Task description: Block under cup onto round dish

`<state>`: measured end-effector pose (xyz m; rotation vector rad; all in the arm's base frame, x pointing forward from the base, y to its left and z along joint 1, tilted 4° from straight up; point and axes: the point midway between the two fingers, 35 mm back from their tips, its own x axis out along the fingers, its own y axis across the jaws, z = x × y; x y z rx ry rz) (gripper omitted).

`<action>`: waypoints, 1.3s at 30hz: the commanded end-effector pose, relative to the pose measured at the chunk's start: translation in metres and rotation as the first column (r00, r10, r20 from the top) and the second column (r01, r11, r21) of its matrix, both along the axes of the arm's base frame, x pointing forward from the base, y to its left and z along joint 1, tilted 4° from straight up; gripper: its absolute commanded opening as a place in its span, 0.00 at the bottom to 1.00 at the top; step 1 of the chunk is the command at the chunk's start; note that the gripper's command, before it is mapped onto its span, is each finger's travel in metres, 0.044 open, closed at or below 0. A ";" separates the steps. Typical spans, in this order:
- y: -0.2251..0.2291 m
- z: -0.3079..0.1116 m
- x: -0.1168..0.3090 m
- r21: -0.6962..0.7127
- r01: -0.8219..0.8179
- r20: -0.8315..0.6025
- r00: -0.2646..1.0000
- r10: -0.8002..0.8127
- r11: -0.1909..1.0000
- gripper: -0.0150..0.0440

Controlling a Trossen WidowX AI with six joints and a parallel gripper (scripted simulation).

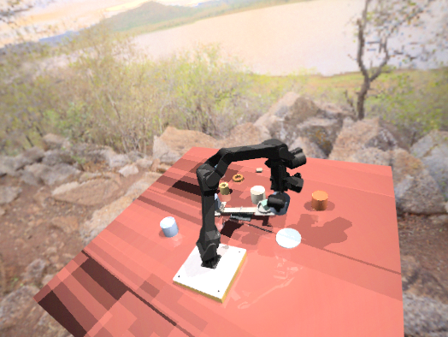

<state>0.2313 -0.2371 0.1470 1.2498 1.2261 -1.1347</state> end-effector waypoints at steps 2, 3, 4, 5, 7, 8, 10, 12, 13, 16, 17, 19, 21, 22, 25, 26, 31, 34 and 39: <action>-0.016 -0.011 -0.022 -0.011 -0.010 -0.003 1.000 0.010 1.000 0.25; -0.019 -0.013 -0.026 -0.011 -0.008 -0.003 1.000 0.008 1.000 0.25; -0.022 -0.016 -0.031 -0.011 -0.006 -0.003 1.000 0.006 1.000 0.25; -0.025 -0.019 -0.036 -0.011 -0.005 -0.004 1.000 0.005 1.000 0.25; -0.031 -0.024 -0.046 -0.012 -0.001 -0.004 1.000 0.001 1.000 0.25; -0.034 -0.026 -0.051 -0.012 0.000 -0.005 1.000 0.000 1.000 0.25; -0.039 -0.032 -0.061 -0.012 0.004 -0.006 1.000 -0.004 1.000 0.25; -0.044 -0.037 -0.071 -0.013 0.007 -0.006 1.000 -0.007 1.000 0.25; -0.047 -0.039 -0.077 -0.013 0.009 -0.007 1.000 -0.009 1.000 0.25; -0.052 -0.047 -0.093 -0.013 0.014 -0.007 1.000 -0.014 1.000 0.25; -0.054 -0.050 -0.098 -0.013 0.015 -0.008 1.000 -0.016 1.000 0.25; -0.057 -0.055 -0.109 -0.013 0.019 -0.008 1.000 -0.019 1.000 0.25; -0.060 -0.060 -0.120 -0.012 0.022 -0.009 1.000 -0.022 1.000 0.25; -0.061 -0.062 -0.126 -0.012 0.024 -0.009 1.000 -0.024 1.000 0.25; -0.063 -0.070 -0.141 -0.012 0.029 -0.010 1.000 -0.029 1.000 0.25; -0.064 -0.071 -0.144 -0.012 0.029 -0.010 1.000 -0.030 0.999 0.25; -0.064 -0.074 -0.145 -0.012 0.030 -0.010 1.000 -0.030 0.999 0.25; -0.064 -0.083 -0.144 -0.012 0.030 -0.010 1.000 -0.030 0.999 0.25; -0.062 -0.107 -0.144 -0.012 0.030 -0.010 1.000 -0.030 0.999 0.25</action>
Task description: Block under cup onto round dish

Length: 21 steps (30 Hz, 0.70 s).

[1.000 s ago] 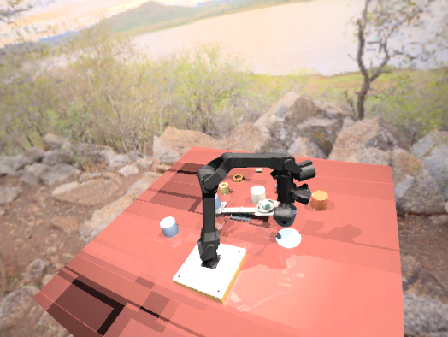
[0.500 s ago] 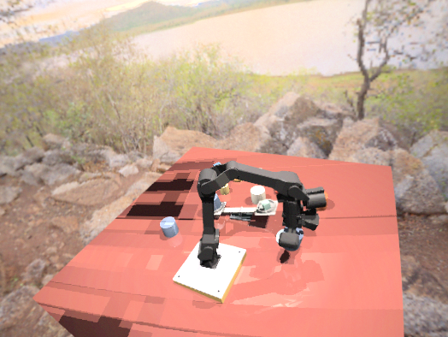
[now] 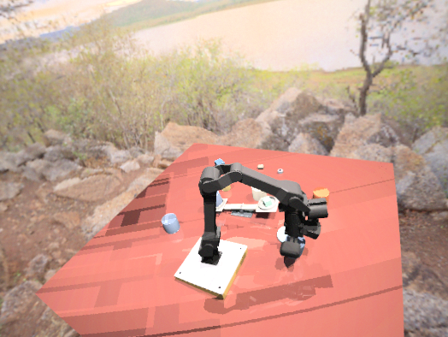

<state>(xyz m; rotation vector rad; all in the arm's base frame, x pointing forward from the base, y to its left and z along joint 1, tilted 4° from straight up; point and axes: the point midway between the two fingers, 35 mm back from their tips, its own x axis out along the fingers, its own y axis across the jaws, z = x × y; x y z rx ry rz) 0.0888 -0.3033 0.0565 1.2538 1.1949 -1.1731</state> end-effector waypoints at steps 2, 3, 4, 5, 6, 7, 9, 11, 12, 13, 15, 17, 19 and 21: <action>0.004 -0.020 -0.001 0.013 -0.003 -0.006 1.000 0.003 1.000 0.25; 0.004 -0.020 -0.001 0.013 -0.003 -0.006 1.000 0.003 1.000 0.25; 0.004 -0.020 -0.001 0.013 -0.003 -0.006 1.000 0.003 1.000 0.25; 0.004 -0.020 -0.001 0.013 -0.003 -0.006 1.000 0.003 1.000 0.25; 0.004 -0.020 -0.001 0.013 -0.003 -0.006 1.000 0.003 1.000 0.25; 0.004 -0.021 -0.001 0.013 -0.003 -0.006 1.000 0.003 1.000 0.25; 0.004 -0.023 -0.001 0.013 -0.003 -0.006 1.000 0.003 1.000 0.25; 0.004 -0.025 -0.001 0.013 -0.003 -0.006 1.000 0.003 1.000 0.25; 0.004 -0.027 -0.001 0.013 -0.003 -0.006 1.000 0.003 1.000 0.25; 0.004 -0.029 -0.001 0.013 -0.003 -0.006 1.000 0.003 1.000 0.25; 0.005 -0.032 -0.001 0.013 -0.003 -0.006 1.000 0.003 1.000 0.25; 0.005 -0.035 -0.001 0.013 -0.003 -0.006 1.000 0.003 1.000 0.25; 0.005 -0.039 0.000 0.014 -0.003 -0.006 1.000 0.003 1.000 0.25; 0.003 -0.033 0.000 0.008 -0.003 -0.002 1.000 0.003 1.000 0.30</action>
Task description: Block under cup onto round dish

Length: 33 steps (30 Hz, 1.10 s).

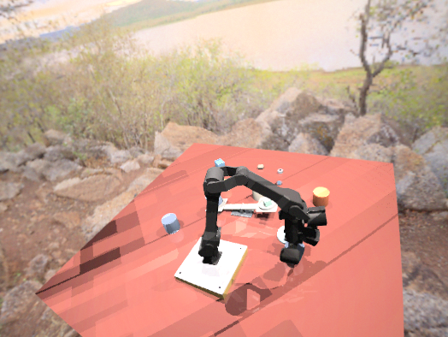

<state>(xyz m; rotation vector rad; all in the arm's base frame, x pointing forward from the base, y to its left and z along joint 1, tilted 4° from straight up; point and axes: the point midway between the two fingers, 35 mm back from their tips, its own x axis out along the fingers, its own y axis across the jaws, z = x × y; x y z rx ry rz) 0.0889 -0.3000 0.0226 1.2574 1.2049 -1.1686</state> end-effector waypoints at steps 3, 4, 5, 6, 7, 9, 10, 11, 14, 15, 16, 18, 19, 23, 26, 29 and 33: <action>0.000 0.000 0.000 -0.001 0.000 0.000 1.000 0.000 1.000 0.43; 0.000 0.000 0.000 -0.001 0.000 0.000 1.000 0.000 1.000 0.48; 0.000 0.000 0.000 -0.001 0.000 0.000 1.000 0.000 1.000 0.52; 0.000 0.000 0.000 -0.001 0.000 0.000 1.000 0.000 1.000 0.57; 0.000 0.000 0.000 -0.001 0.000 0.000 1.000 0.000 1.000 0.61; 0.000 0.000 0.000 -0.001 0.000 0.000 1.000 0.000 1.000 0.70; 0.000 0.000 0.000 -0.001 0.000 0.000 1.000 0.000 1.000 0.74; 0.000 0.000 0.000 -0.001 0.000 0.000 1.000 0.000 1.000 0.79; 0.000 0.000 0.000 -0.001 0.000 0.000 1.000 0.000 1.000 0.92; -0.001 0.003 0.000 -0.001 0.000 0.000 1.000 0.000 1.000 0.97; -0.001 0.012 0.000 0.000 0.000 -0.001 1.000 0.000 1.000 1.00; -0.002 0.041 -0.002 0.003 0.000 -0.003 1.000 0.000 1.000 1.00; -0.001 0.050 -0.002 0.004 0.000 -0.003 1.000 0.000 1.000 1.00; -0.001 0.053 -0.003 0.004 0.000 -0.004 1.000 0.000 1.000 1.00; -0.001 0.053 -0.002 0.004 -0.003 -0.003 1.000 0.003 1.000 0.96; 0.003 0.057 0.013 0.002 -0.042 -0.001 0.999 0.042 0.999 0.82; 0.016 0.071 0.055 -0.010 -0.164 0.008 0.986 0.164 0.986 0.69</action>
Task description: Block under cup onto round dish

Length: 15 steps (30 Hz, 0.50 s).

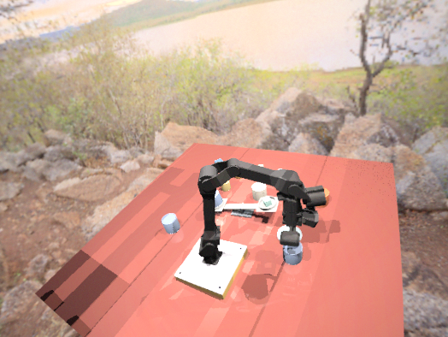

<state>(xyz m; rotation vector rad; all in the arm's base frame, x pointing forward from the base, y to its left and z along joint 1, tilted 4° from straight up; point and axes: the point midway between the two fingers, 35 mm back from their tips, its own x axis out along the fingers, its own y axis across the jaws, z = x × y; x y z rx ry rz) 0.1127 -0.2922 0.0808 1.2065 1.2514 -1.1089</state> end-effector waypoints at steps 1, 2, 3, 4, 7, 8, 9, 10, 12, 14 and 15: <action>0.013 0.016 0.043 -0.022 -0.121 0.014 0.993 0.121 0.992 0.69; 0.018 0.020 0.054 -0.025 -0.154 0.017 0.988 0.155 0.988 0.69; 0.024 0.023 0.065 -0.027 -0.188 0.019 0.982 0.189 0.982 0.69; 0.030 0.027 0.076 -0.029 -0.222 0.022 0.975 0.222 0.975 0.69; 0.053 0.039 0.107 -0.034 -0.319 0.030 0.947 0.320 0.947 0.69; 0.062 0.042 0.117 -0.036 -0.351 0.033 0.935 0.352 0.936 0.69; 0.071 0.046 0.126 -0.037 -0.382 0.036 0.923 0.383 0.923 0.69; 0.080 0.050 0.135 -0.039 -0.413 0.038 0.909 0.414 0.910 0.69; 0.100 0.057 0.151 -0.039 -0.471 0.042 0.881 0.472 0.881 0.69; 0.119 0.062 0.164 -0.034 -0.518 0.042 0.854 0.519 0.855 0.69; 0.124 0.063 0.167 -0.033 -0.530 0.042 0.846 0.531 0.847 0.69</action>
